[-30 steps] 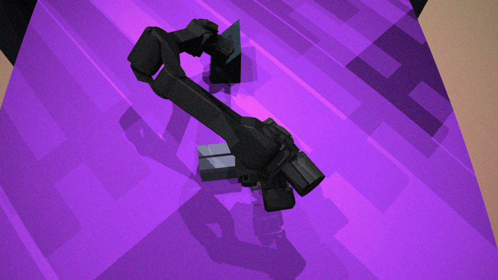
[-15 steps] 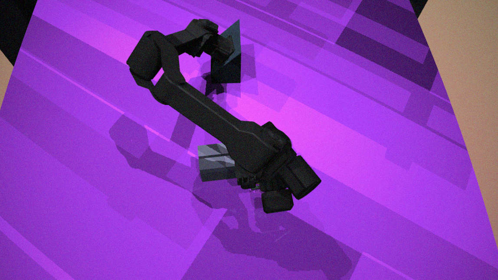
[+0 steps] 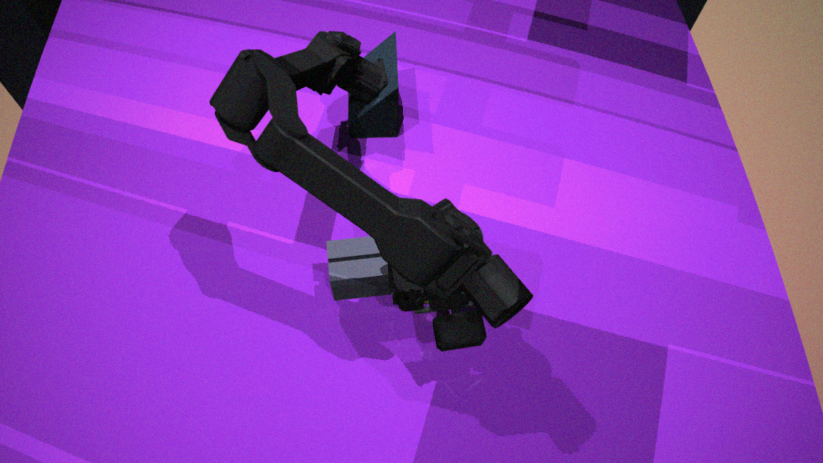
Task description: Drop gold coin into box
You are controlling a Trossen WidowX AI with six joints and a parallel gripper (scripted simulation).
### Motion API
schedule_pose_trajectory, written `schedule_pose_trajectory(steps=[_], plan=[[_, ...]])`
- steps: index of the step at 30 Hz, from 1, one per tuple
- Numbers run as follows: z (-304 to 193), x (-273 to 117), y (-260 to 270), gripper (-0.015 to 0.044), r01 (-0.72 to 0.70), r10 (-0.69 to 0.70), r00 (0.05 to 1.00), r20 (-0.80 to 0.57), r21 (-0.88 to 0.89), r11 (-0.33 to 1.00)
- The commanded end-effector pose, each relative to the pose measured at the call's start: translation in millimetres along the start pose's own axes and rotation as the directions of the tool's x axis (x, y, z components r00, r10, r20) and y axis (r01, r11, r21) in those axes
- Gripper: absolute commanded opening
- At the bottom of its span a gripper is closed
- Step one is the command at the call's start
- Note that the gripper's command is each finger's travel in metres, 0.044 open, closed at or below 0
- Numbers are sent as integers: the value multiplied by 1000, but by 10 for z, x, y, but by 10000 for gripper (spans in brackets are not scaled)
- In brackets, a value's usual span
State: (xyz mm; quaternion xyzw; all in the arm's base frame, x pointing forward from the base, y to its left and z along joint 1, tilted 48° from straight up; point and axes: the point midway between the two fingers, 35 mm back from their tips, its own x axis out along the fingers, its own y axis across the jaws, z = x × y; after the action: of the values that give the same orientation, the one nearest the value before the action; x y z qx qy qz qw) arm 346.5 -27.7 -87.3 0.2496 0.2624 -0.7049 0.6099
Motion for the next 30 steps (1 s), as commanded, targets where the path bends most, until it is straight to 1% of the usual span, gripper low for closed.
schedule_pose_trajectory(steps=[1, 30], plan=[[-5, -91, 28, 0, -5, 5, 1000, -3, 6, 1000], [-9, -823, 20, 0, -4, 4, 1000, -6, 6, 1000]])
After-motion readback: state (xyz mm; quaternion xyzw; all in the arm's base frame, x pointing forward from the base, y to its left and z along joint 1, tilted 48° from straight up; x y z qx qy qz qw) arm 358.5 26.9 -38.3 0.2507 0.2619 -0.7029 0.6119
